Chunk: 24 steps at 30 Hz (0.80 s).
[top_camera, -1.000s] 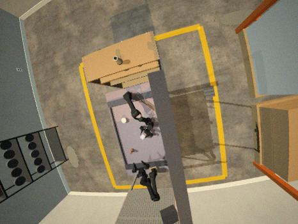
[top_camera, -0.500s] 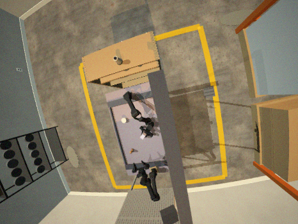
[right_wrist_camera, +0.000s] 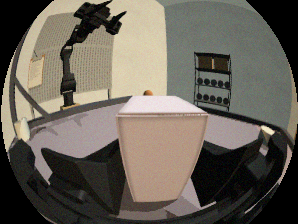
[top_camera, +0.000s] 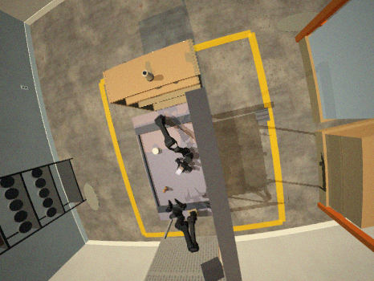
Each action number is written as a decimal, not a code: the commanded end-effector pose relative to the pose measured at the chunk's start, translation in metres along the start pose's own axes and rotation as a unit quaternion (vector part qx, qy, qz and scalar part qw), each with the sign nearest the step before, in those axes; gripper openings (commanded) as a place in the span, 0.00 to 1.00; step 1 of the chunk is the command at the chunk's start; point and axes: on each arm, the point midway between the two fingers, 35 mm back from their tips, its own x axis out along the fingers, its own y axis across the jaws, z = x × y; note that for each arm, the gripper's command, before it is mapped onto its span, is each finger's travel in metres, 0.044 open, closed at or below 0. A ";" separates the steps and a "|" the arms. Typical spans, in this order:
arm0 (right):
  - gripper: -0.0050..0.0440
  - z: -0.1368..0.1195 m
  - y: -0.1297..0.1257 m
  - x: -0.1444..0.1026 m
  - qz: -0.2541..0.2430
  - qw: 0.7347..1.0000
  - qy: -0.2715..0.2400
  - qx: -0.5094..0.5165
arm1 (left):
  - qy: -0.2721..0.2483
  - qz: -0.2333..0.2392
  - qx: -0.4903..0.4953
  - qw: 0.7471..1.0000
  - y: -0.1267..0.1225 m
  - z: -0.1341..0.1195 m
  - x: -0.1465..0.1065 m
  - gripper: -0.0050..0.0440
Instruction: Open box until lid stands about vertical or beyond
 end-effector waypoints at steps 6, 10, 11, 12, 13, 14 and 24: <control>0.56 0.011 0.003 0.001 0.002 1.000 -0.004 0.015 | 0.060 0.064 -0.242 0.966 -0.010 -0.039 0.066 0.31; 0.56 0.011 0.003 0.001 0.002 1.000 -0.004 0.015 | 0.074 0.104 -0.345 0.930 -0.015 -0.066 0.093 0.20; 0.56 0.011 0.003 0.001 0.002 1.000 -0.004 0.015 | 0.074 0.104 -0.345 0.930 -0.015 -0.066 0.093 0.20; 0.56 0.011 0.003 0.001 0.002 1.000 -0.004 0.015 | 0.074 0.104 -0.345 0.930 -0.015 -0.066 0.093 0.20; 0.56 0.011 0.003 0.001 0.002 1.000 -0.004 0.015 | 0.075 0.116 -0.379 0.915 -0.016 -0.074 0.100 0.20; 0.56 0.011 0.003 0.001 0.002 1.000 -0.004 0.015 | 0.077 0.130 -0.411 0.899 -0.018 -0.084 0.108 0.20; 0.56 0.011 0.003 0.001 0.002 1.000 -0.004 0.015 | 0.052 0.238 -0.607 0.756 -0.033 -0.177 0.158 0.20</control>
